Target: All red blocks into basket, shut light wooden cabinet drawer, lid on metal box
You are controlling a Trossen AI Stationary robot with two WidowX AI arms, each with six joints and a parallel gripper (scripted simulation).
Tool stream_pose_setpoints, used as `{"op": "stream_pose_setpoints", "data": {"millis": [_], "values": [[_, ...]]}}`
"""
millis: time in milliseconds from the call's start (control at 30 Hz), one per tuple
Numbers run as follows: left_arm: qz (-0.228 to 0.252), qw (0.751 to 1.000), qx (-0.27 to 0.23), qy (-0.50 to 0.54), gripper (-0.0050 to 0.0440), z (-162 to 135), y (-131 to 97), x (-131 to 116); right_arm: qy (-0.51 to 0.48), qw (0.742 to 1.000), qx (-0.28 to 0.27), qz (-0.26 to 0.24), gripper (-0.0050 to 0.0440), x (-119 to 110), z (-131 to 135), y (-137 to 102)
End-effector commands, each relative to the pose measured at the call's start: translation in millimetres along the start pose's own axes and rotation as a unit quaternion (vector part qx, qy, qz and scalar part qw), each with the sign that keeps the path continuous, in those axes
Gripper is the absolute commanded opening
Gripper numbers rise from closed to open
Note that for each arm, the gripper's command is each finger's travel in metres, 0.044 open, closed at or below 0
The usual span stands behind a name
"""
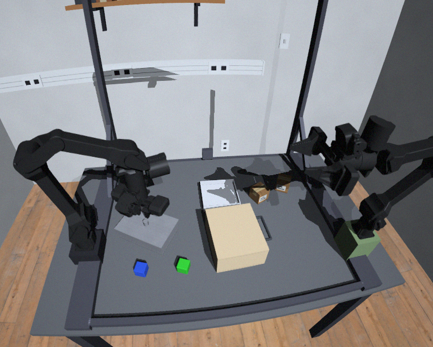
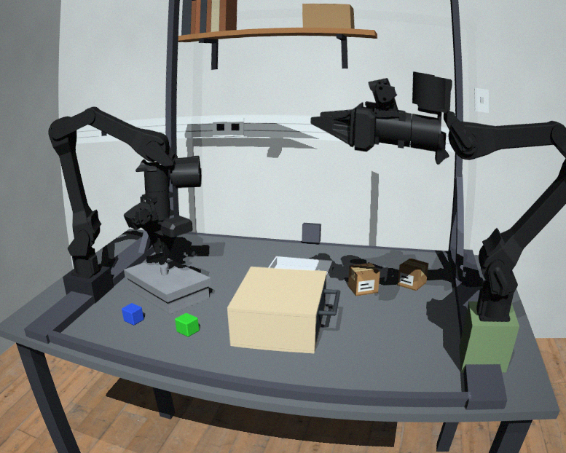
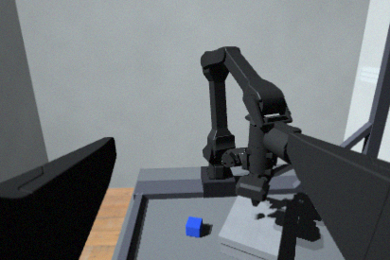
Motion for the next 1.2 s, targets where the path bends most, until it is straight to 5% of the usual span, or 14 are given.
{"op": "stream_pose_setpoints", "data": {"millis": [0,1067,1100,1167], "values": [[-0.016,1.0,-0.004,-0.002,0.04,-2,-3,11,-0.002,1.0,0.0,0.003,0.015,-1,-1,7],[-0.016,1.0,-0.004,-0.002,0.04,-2,-3,11,-0.001,1.0,0.009,0.01,0.015,-6,4,39],[-0.016,1.0,-0.004,-0.002,0.04,-2,-3,11,-0.001,1.0,0.012,0.012,0.0,-6,4,38],[-0.016,1.0,-0.004,-0.002,0.04,-2,-3,11,-0.001,1.0,0.012,0.012,0.0,-5,3,37]]}}
Point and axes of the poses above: on each arm, the point midway between the two fingers, 35 mm back from their tips, its own y axis out along the fingers, its own z axis across the jaws, x = y × z, the point moved 4 cm from there along -y, back along the fingers, and after that the axes turned 8 degrees about -y, right-handed, at the moved point
